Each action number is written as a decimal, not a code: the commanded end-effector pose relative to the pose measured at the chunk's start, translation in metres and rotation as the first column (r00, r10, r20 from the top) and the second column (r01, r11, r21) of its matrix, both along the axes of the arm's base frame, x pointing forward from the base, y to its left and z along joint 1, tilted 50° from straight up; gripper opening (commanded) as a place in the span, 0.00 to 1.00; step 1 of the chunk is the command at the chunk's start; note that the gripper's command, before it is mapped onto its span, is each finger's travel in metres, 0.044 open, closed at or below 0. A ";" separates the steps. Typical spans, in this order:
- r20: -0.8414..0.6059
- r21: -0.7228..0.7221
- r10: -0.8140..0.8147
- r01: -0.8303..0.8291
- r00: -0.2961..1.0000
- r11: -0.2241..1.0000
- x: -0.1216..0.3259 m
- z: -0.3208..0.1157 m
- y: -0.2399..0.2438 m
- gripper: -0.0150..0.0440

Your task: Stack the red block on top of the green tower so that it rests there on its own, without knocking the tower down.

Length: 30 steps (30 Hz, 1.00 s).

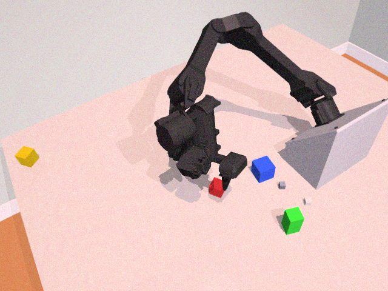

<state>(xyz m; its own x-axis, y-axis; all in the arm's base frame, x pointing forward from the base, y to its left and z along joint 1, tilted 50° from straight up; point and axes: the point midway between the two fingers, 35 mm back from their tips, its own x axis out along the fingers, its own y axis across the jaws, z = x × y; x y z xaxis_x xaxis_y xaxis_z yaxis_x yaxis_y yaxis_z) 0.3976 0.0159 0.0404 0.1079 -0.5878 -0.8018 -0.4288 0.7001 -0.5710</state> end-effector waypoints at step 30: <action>-0.130 -0.233 0.016 -0.046 0.991 0.971 -0.037 -0.019 -0.050 1.00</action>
